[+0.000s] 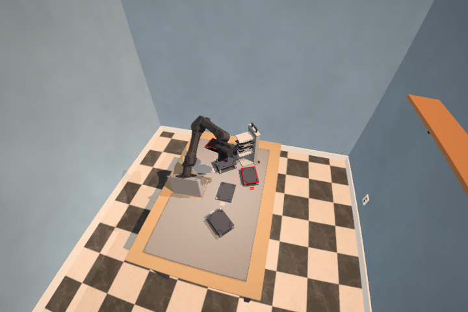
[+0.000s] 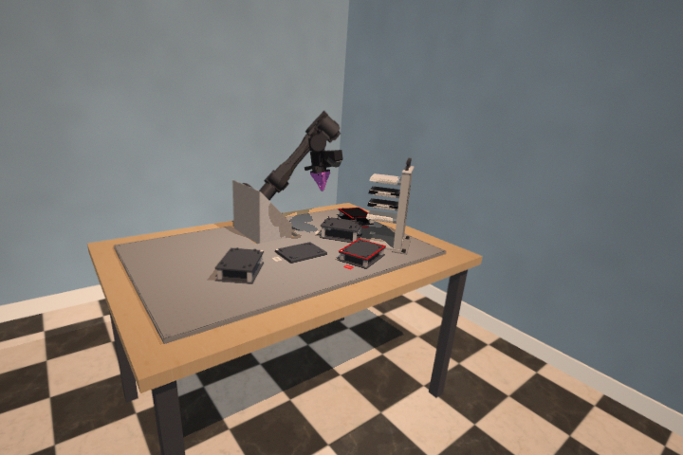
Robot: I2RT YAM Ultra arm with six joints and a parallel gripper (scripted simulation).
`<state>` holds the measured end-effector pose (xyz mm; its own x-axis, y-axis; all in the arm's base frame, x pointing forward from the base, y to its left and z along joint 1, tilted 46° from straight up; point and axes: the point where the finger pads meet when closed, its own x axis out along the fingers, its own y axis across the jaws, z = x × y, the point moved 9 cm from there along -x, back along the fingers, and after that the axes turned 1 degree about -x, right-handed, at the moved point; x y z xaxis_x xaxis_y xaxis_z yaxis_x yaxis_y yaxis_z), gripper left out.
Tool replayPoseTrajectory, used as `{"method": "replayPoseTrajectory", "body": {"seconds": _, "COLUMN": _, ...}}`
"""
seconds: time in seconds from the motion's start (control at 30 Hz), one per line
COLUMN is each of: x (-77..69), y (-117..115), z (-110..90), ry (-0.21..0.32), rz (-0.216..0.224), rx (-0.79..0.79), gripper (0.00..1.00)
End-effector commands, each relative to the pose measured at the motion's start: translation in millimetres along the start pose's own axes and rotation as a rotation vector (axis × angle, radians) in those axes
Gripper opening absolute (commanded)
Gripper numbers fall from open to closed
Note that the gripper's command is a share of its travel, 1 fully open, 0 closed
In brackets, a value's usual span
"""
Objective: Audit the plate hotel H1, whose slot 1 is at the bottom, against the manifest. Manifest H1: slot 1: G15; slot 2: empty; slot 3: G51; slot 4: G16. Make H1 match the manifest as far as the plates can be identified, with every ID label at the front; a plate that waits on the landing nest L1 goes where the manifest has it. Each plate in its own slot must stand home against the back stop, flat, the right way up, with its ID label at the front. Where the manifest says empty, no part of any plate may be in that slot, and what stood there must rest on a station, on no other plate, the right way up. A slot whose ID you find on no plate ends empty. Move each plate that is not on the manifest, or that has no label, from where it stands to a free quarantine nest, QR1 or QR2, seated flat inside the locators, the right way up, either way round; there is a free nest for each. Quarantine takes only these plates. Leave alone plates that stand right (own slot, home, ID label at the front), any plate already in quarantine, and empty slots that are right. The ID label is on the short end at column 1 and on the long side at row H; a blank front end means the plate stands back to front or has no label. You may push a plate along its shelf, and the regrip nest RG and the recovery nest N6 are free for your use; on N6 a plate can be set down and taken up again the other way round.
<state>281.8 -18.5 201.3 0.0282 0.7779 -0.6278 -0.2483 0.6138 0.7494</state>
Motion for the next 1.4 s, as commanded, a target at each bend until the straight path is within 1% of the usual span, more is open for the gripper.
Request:
{"method": "replayPoseTrajectory", "body": {"seconds": 0.0, "x": -4.5, "y": 4, "z": -1, "ry": -0.089, "rz": 0.009, "rx": -0.037, "gripper": 0.00}}
{"method": "replayPoseTrajectory", "body": {"seconds": 0.13, "x": 0.2, "y": 17, "z": -5, "ry": -0.126, "rz": 0.029, "rx": -0.088, "gripper": 0.00}}
{"method": "replayPoseTrajectory", "body": {"seconds": 0.17, "x": -3.1, "y": 14, "z": -6, "ry": -0.151, "rz": 0.028, "rx": -0.088, "gripper": 0.00}}
{"method": "replayPoseTrajectory", "body": {"seconds": 0.47, "x": -0.8, "y": 10, "z": -16, "ry": -0.264, "rz": 0.061, "rx": -0.193, "gripper": 0.00}}
{"method": "replayPoseTrajectory", "body": {"seconds": 0.53, "x": -0.8, "y": 10, "z": -16, "ry": -0.264, "rz": 0.061, "rx": -0.193, "gripper": 0.00}}
{"method": "replayPoseTrajectory", "body": {"seconds": 1.03, "x": 5.6, "y": 1, "z": -30, "ry": -0.452, "rz": 0.118, "rx": -0.348, "gripper": 0.00}}
{"method": "replayPoseTrajectory", "body": {"seconds": 1.1, "x": 5.6, "y": 1, "z": -30, "ry": -0.452, "rz": 0.118, "rx": -0.348, "gripper": 0.00}}
{"method": "replayPoseTrajectory", "body": {"seconds": 1.37, "x": 10.2, "y": -5, "z": -37, "ry": -0.551, "rz": 0.151, "rx": -0.419, "gripper": 0.00}}
